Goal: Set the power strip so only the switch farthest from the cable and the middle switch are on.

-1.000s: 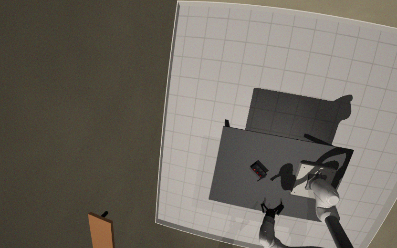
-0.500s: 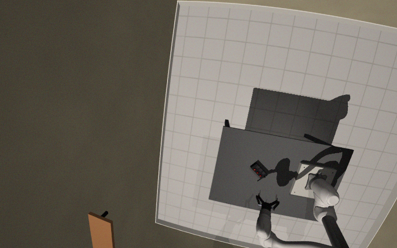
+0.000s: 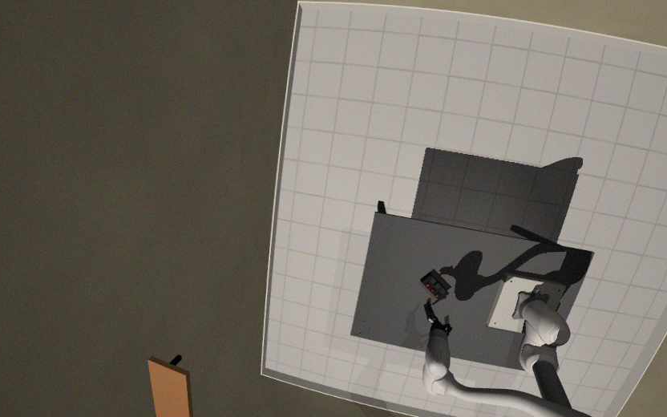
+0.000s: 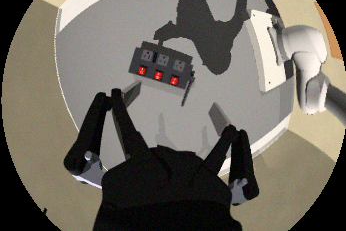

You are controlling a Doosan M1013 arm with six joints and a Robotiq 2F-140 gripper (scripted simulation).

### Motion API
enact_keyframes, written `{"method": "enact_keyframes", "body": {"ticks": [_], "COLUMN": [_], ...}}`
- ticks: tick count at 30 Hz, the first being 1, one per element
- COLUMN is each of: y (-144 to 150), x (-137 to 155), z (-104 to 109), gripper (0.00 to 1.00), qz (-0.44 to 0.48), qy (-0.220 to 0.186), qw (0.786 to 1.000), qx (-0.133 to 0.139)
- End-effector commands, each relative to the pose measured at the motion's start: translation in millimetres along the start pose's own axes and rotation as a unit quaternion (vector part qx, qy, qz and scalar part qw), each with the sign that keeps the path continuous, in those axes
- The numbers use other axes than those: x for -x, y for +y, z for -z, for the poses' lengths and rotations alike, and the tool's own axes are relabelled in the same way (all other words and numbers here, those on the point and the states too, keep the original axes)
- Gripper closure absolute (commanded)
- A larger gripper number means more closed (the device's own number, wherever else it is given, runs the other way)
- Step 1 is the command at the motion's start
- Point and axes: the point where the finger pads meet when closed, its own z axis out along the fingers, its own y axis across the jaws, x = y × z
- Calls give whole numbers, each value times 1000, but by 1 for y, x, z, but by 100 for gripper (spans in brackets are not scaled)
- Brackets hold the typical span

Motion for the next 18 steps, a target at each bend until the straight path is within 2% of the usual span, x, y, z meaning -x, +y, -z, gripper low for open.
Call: {"method": "enact_keyframes", "body": {"ticks": [1, 4, 18], "y": [-28, -45, -46], "x": [-4, -8, -8], "z": [-9, -13, -14], "gripper": [0, 0, 0], "qz": [-100, -156, -161], "qy": [-15, -25, -26], "qw": [995, 987, 986], "qx": [-11, -13, -14]}}
